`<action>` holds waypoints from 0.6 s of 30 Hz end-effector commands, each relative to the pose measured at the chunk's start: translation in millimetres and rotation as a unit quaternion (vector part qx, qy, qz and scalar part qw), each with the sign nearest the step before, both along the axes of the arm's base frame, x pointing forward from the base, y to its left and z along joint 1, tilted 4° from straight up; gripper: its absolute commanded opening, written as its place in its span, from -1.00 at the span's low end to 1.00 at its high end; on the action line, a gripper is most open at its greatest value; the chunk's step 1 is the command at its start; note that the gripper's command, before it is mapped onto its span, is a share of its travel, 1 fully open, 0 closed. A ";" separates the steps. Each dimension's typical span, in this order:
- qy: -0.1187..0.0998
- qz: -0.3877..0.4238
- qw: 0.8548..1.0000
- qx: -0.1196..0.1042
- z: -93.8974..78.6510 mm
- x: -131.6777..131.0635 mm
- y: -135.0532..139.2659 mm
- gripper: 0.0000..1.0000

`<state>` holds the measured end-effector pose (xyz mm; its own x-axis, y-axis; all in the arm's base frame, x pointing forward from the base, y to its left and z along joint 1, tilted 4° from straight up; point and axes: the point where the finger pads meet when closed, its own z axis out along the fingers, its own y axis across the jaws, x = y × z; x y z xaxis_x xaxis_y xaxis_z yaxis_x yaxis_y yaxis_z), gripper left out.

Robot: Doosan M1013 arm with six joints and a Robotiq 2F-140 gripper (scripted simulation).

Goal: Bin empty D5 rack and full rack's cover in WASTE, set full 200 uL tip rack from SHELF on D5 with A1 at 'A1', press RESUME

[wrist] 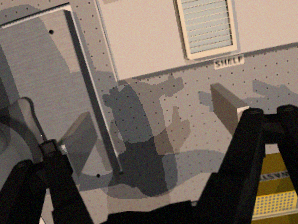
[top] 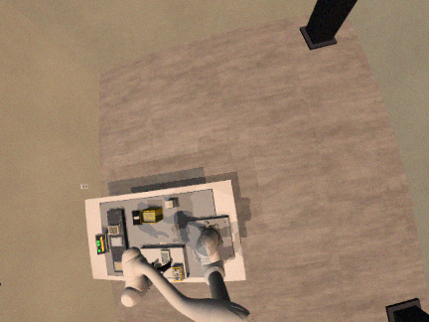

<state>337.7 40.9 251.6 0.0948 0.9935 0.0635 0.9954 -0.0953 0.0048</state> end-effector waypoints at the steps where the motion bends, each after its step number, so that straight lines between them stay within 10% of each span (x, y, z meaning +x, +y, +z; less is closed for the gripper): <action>1: 0.000 0.000 1.000 0.000 1.2 1.5 17.9 0.54; 18: 0.000 0.000 1.000 0.000 6.0 8.1 92.4 0.54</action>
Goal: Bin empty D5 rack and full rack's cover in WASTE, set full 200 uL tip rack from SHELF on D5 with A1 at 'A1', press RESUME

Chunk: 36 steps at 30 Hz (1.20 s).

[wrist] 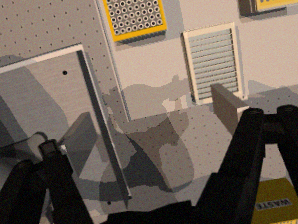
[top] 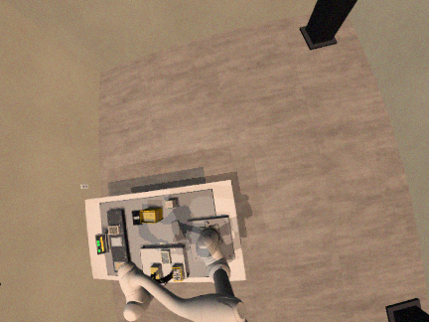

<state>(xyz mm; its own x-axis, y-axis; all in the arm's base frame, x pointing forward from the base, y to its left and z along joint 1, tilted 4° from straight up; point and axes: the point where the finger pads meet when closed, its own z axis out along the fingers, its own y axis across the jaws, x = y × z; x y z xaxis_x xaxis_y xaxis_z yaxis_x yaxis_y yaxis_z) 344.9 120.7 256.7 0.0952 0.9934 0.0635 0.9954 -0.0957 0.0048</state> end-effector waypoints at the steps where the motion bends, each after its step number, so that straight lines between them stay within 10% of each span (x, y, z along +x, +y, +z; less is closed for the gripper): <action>1: 0.000 0.000 1.000 0.000 1.2 1.4 17.6 0.54; 36: 0.000 0.000 1.000 0.000 8.2 11.3 127.9 0.54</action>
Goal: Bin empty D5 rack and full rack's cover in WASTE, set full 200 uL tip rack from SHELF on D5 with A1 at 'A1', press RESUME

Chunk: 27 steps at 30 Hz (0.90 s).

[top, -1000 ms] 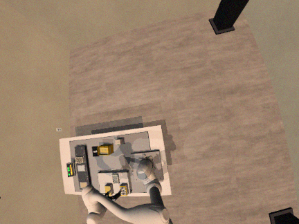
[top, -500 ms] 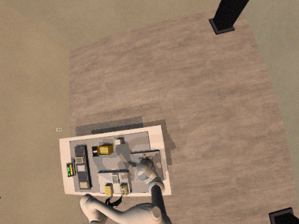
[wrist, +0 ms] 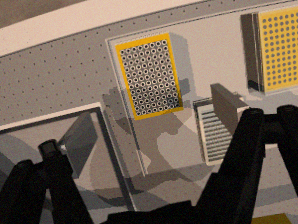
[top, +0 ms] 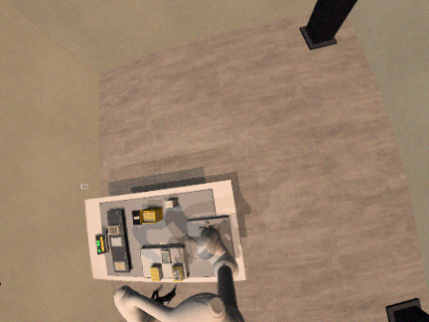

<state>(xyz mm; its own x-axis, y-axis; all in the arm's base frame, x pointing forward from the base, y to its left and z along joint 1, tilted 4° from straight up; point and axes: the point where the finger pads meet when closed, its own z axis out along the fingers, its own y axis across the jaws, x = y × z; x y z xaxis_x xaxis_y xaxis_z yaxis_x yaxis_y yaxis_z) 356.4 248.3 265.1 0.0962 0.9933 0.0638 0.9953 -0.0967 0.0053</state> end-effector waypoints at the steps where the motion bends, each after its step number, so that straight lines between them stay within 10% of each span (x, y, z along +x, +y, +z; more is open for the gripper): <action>1: 0.000 0.001 1.000 0.000 -0.1 -0.2 0.4 0.54; 27: 0.000 0.001 1.000 0.000 -33.4 0.1 2.5 0.54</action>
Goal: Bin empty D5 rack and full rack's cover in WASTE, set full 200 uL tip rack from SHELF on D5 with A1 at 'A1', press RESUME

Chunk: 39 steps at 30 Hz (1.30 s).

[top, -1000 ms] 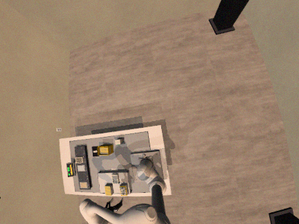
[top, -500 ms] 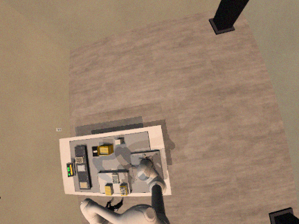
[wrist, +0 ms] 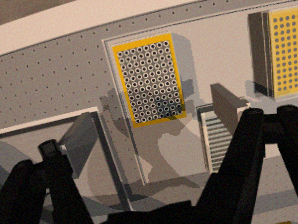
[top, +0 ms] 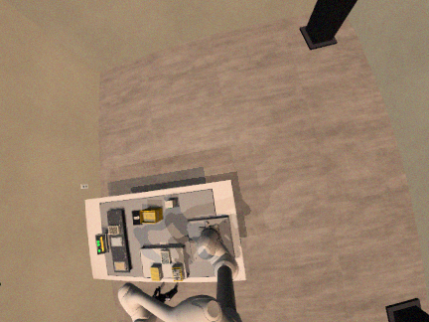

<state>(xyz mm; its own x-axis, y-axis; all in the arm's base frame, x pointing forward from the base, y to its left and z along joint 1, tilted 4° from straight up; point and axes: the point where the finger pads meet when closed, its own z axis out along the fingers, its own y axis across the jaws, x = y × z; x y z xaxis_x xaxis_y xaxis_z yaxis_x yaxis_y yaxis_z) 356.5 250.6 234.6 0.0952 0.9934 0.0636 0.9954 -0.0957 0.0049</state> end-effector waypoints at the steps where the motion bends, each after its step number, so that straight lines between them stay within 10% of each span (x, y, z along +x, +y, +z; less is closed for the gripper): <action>1: 0.000 0.000 1.000 0.000 -4.6 0.0 0.2 0.54; 39: 0.000 0.000 1.000 0.000 -61.1 0.7 3.8 0.54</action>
